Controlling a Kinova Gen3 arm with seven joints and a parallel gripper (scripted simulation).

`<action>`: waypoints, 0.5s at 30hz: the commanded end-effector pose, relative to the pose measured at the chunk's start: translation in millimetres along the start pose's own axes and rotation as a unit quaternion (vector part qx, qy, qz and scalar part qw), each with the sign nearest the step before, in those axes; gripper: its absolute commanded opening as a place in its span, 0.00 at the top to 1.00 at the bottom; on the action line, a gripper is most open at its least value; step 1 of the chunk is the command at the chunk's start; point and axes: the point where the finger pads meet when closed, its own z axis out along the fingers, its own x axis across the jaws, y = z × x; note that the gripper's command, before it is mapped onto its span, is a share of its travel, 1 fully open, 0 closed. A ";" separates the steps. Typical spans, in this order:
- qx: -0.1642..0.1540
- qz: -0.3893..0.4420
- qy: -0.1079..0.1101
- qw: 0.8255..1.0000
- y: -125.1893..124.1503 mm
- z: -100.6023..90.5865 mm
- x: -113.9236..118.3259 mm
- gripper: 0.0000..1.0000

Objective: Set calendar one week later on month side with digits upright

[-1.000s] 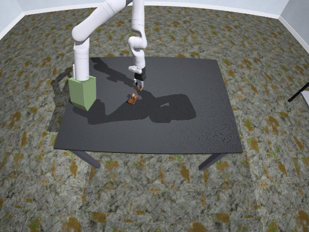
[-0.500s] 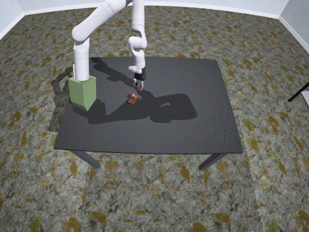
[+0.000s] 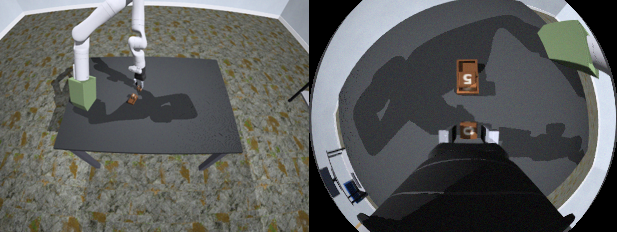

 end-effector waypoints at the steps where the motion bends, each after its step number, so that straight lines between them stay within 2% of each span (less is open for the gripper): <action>1: 0.000 0.000 -0.001 1.000 0.1 -0.5 -0.5 0.13; 15: 0.000 0.000 -0.001 1.000 0.1 9.8 -0.6 0.13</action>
